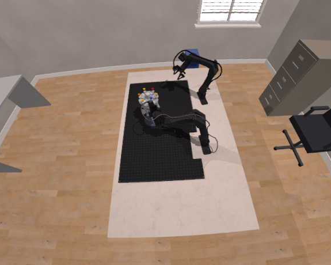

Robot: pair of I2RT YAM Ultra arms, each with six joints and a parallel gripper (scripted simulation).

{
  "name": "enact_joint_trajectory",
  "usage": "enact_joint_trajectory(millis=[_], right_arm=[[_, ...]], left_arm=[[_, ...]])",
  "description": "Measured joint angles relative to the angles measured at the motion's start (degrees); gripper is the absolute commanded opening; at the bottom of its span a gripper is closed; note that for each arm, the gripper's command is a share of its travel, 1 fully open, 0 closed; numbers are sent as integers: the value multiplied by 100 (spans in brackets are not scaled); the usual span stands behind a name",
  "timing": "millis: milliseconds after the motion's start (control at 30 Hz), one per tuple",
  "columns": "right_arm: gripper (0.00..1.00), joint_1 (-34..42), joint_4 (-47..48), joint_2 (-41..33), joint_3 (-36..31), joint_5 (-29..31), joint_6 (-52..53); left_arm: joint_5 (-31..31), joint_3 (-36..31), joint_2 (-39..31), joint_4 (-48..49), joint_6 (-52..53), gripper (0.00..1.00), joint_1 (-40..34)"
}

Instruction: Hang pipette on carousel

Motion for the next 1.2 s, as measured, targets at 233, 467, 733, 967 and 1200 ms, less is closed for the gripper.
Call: enact_joint_trajectory(millis=[233, 467, 733, 967, 1200], right_arm=[[100, 0, 0, 0, 0, 0, 0], [100, 0, 0, 0, 0, 0, 0], [100, 0, 0, 0, 0, 0, 0], [100, 0, 0, 0, 0, 0, 0], [100, 0, 0, 0, 0, 0, 0]], left_arm=[[0, 0, 0, 0, 0, 12, 0], [0, 0, 0, 0, 0, 12, 0], [929, 839, 682, -68, -37, 12, 160], [1178, 927, 706, -190, -37, 12, 146], [1222, 942, 706, -216, -33, 12, 142]])
